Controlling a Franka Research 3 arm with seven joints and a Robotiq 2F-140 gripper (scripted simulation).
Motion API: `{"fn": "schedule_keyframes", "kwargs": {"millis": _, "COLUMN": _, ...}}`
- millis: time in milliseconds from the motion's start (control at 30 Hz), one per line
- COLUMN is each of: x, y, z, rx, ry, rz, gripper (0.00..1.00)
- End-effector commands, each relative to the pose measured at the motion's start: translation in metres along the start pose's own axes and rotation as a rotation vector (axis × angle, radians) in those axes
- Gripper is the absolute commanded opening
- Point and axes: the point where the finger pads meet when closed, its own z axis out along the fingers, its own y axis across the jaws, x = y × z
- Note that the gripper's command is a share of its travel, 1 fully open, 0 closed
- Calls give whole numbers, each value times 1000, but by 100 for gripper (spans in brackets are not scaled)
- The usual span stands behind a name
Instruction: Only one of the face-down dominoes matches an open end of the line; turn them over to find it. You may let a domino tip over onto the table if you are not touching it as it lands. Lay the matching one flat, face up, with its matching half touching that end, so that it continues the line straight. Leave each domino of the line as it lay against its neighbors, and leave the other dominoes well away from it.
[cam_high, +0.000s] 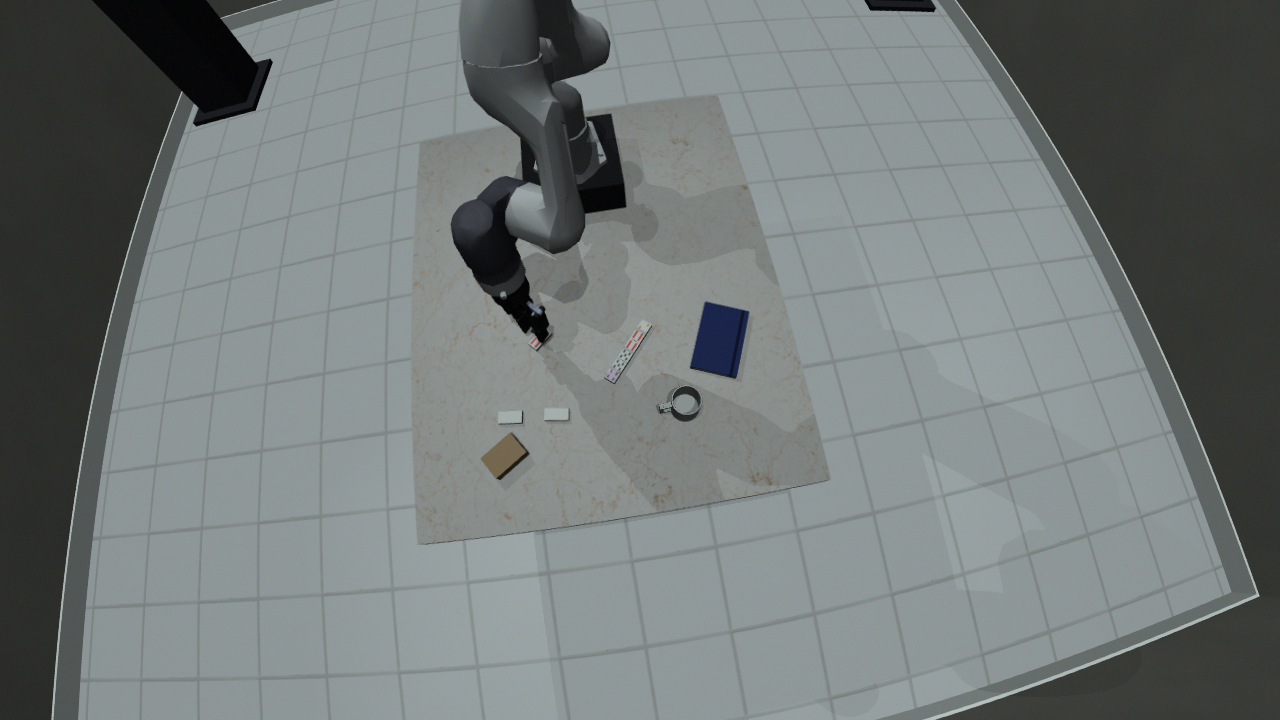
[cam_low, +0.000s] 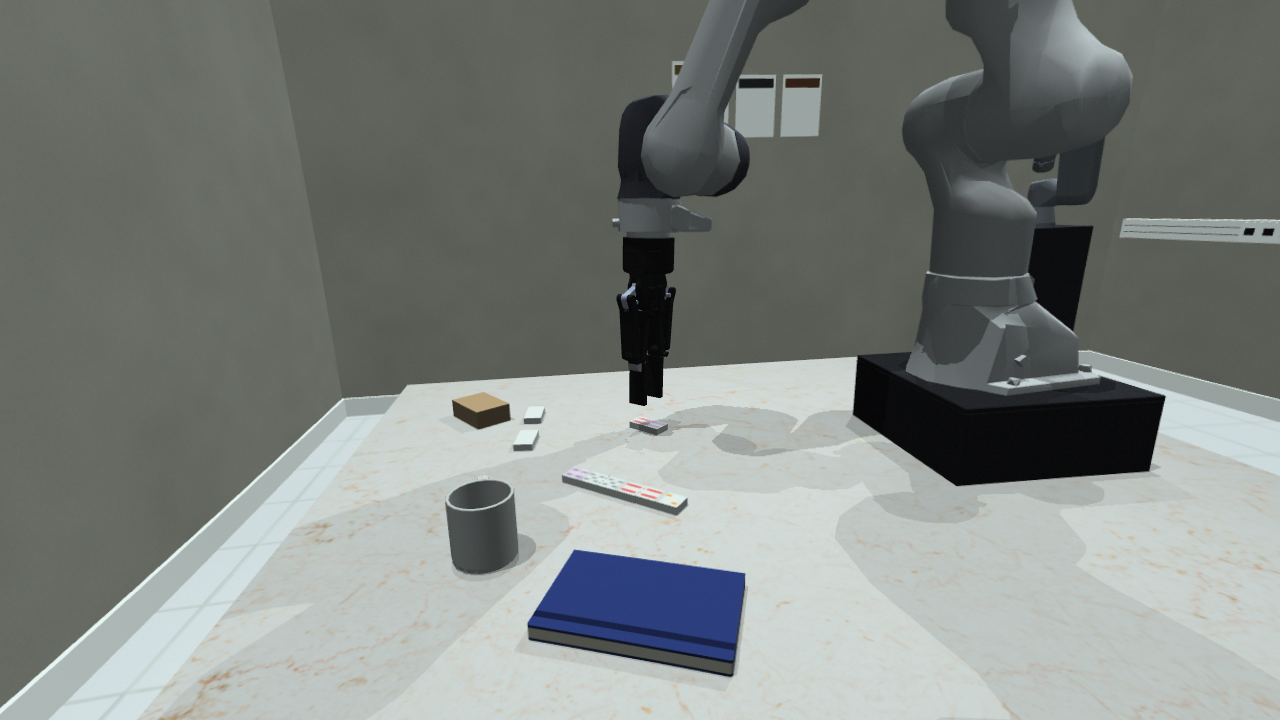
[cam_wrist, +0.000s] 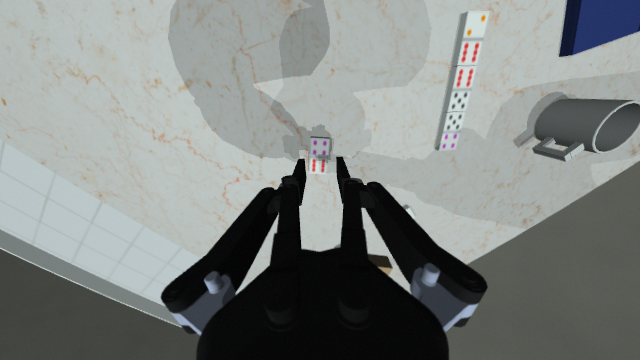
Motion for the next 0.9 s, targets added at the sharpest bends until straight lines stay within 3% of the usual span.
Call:
{"fn": "schedule_keyframes", "kwargs": {"millis": 0, "x": 2, "y": 0, "z": 4, "rx": 42, "ry": 12, "rz": 124, "gripper": 34}}
{"fn": "schedule_keyframes", "kwargs": {"millis": 867, "x": 3, "y": -1, "z": 28, "rx": 42, "ry": 12, "rz": 124, "gripper": 34}}
